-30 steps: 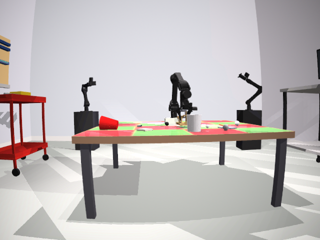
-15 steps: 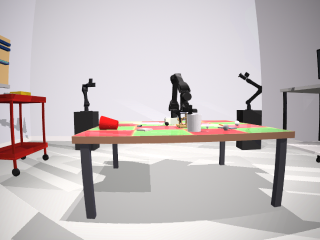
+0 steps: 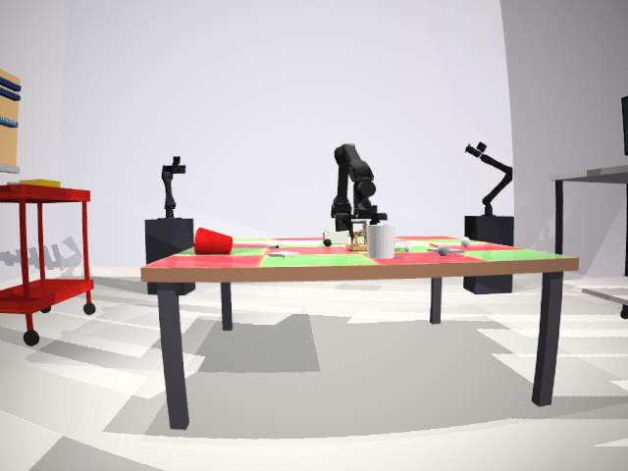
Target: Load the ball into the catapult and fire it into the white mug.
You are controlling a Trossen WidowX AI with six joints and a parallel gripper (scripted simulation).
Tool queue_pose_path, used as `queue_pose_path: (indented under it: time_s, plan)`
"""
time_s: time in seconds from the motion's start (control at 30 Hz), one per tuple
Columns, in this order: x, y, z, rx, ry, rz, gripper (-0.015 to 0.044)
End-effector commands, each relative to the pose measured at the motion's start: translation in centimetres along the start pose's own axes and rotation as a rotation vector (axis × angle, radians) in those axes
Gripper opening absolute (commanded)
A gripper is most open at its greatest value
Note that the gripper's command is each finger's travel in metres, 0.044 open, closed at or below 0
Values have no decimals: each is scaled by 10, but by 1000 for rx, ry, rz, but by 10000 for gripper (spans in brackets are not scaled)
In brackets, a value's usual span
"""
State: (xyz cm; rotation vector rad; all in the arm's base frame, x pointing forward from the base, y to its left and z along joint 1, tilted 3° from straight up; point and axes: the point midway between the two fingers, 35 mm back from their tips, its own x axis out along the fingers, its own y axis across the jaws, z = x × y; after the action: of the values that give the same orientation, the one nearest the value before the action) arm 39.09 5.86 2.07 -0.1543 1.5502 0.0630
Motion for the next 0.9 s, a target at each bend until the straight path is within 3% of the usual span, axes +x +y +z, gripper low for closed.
queue_pose_path:
  time_s: [0.0,0.17,0.23,0.33,0.6,0.73,0.87]
  plan:
    - [-11,0,2,0,0,0,420]
    - [-89,0,1,0,1,0,440]
    - [-100,0,-1,0,1,0,440]
    - [-82,0,3,-5,-6,0,440]
    - [-92,0,-2,-4,-5,2,440]
    - [-50,0,-2,-4,-5,2,440]
    - [-47,0,-2,-4,-5,2,440]
